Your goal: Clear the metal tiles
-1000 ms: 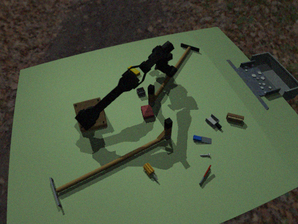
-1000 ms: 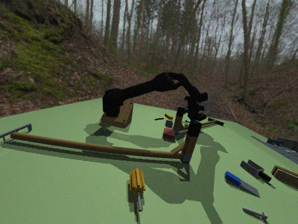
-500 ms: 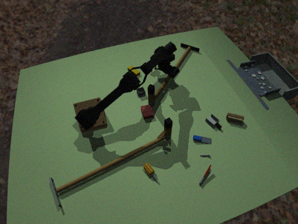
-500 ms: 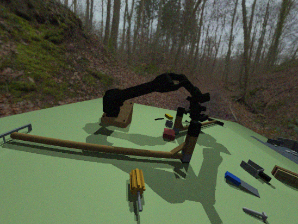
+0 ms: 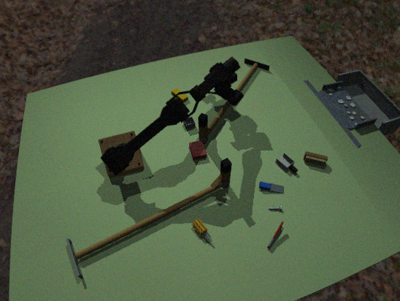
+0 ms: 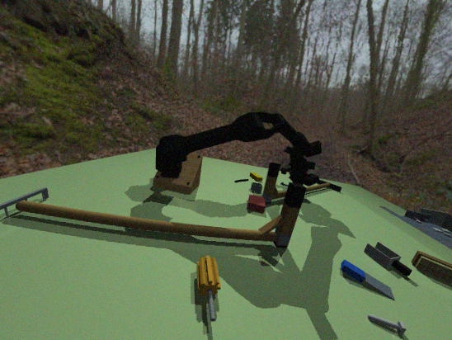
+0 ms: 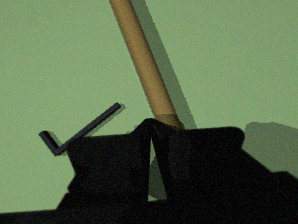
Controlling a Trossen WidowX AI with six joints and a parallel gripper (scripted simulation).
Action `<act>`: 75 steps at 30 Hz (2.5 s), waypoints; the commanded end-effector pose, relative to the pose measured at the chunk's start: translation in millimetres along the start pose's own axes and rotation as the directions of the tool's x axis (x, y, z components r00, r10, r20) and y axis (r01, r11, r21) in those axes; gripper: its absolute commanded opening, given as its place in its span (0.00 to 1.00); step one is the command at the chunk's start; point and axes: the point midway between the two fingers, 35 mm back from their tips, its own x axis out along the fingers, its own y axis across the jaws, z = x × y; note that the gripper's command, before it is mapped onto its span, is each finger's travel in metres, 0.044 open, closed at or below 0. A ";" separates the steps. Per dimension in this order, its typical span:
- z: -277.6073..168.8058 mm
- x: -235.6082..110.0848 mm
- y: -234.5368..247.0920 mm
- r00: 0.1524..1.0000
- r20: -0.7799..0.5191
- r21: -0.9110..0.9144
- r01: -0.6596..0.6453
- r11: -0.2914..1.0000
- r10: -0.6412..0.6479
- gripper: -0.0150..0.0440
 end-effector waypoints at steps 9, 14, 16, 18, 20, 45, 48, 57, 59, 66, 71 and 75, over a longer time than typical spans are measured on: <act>3.8 2.9 -14.4 1.000 0.004 0.007 0.003 1.000 -0.003 0.25; 5.0 3.7 -19.1 1.000 0.006 0.008 0.005 1.000 -0.005 0.25; 5.4 4.0 -21.0 1.000 0.006 0.009 0.005 1.000 -0.005 0.25; 5.9 4.3 -22.9 1.000 0.007 0.009 0.006 1.000 -0.006 0.25; 6.3 4.6 -24.8 1.000 0.008 0.010 0.006 1.000 -0.006 0.25; 11.1 8.3 -48.3 1.000 0.014 0.016 0.014 1.000 -0.014 0.25; 11.6 8.7 -51.1 1.000 0.015 0.017 0.015 1.000 -0.016 0.25; 20.0 -9.2 -45.9 0.999 0.034 0.017 0.014 1.000 -0.015 0.25; 22.9 -16.1 -45.8 0.999 0.040 0.020 0.015 1.000 -0.015 0.25; 24.9 -23.1 -44.9 0.999 0.043 0.020 0.015 1.000 -0.016 0.25; 23.5 -44.2 -37.4 0.999 0.030 0.017 0.014 1.000 -0.014 0.25; 21.1 -66.2 -29.8 1.000 0.016 0.022 0.014 1.000 -0.015 0.25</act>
